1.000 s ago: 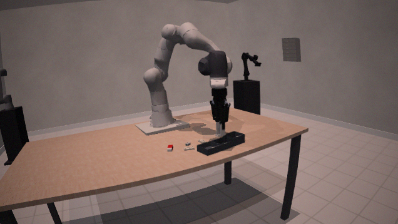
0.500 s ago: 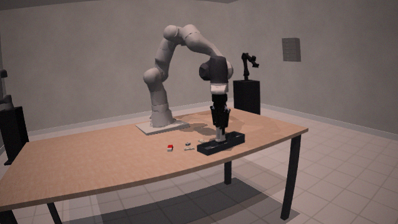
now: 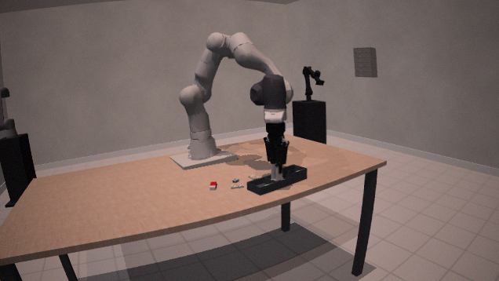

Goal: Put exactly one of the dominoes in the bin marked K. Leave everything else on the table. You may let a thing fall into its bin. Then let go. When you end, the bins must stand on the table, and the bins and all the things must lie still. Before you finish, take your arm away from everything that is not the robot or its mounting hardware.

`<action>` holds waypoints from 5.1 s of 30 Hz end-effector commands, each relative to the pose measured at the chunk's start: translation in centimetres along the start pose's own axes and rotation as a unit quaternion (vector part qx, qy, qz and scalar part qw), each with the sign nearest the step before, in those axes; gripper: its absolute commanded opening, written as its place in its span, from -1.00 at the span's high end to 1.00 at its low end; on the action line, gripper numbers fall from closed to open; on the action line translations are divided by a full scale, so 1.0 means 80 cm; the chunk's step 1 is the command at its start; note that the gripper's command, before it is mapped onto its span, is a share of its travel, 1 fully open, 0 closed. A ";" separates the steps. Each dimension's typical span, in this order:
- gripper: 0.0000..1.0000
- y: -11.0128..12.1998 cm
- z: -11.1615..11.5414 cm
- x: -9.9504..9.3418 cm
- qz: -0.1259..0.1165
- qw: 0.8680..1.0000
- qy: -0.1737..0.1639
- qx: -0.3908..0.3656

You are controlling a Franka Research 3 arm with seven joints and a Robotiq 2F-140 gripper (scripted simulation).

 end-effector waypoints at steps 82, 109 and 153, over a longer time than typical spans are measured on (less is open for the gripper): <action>0.61 -0.003 0.000 -0.065 -0.003 1.000 -0.002 -0.004; 0.61 -0.003 0.000 -0.065 -0.003 1.000 -0.002 -0.004; -1.00 0.000 -0.001 -0.190 -0.003 1.000 -0.002 -0.004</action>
Point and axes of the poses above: the point where the finger pads meet when closed, its own x axis out along the fingers, its own y axis across the jaws, z = x × y, the point moved 6 cm from there along -x, back along the fingers, and after that the axes turned 10 degrees about x, right-handed, at the moved point
